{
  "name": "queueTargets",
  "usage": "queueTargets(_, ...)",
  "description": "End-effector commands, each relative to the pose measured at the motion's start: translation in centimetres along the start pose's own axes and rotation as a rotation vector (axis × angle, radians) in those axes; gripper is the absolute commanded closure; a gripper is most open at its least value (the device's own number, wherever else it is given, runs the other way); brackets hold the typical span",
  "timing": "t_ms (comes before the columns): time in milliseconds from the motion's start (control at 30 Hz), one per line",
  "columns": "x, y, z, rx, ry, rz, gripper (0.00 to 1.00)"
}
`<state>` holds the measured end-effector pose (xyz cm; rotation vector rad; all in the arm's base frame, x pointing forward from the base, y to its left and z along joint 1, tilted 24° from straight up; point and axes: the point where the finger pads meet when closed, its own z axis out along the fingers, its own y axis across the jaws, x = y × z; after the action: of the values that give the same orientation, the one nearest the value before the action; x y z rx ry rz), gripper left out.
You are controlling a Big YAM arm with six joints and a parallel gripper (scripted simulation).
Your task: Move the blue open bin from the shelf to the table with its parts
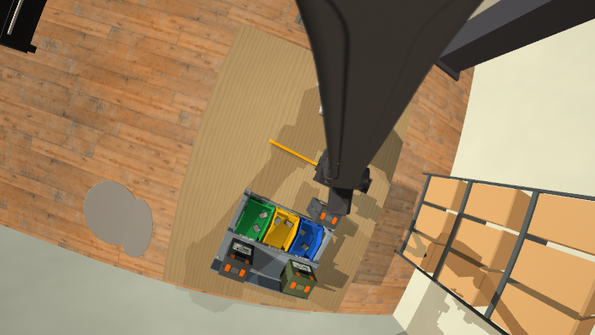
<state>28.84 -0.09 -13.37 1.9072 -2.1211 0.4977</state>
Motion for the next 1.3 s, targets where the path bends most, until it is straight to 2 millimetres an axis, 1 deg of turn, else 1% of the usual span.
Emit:
queueTargets(0,-0.3,0.6,-1.3,0.002,-0.003,0.001,1.00)
queueTargets(233,-0.3,0.6,-2.4,0.002,-0.003,0.002,1.00)
queueTargets(300,-0.3,0.6,-2.4,0.002,-0.003,0.002,1.00)
queueTargets(333,-0.3,1.0,-2.1,-0.011,0.003,-0.005,1.00)
queueTargets(400,-0.3,0.6,-2.6,0.002,-0.003,0.002,1.00)
queueTargets(467,-0.3,0.6,-2.7,0.002,-0.003,0.002,1.00)
queueTargets(767,-0.3,1.0,-2.3,-0.014,0.004,-0.006,1.00)
queueTargets(867,-0.4,0.8,-2.2,-0.015,0.005,-0.007,1.00)
queueTargets(933,-1.1,-0.7,-2.4,0.006,-0.005,0.003,1.00)
queueTargets(1100,-1.6,-1.3,-2.4,0.002,-0.003,0.001,1.00)
queueTargets(1267,-2.7,-2.8,-2.4,0.003,-0.003,0.001,1.00)
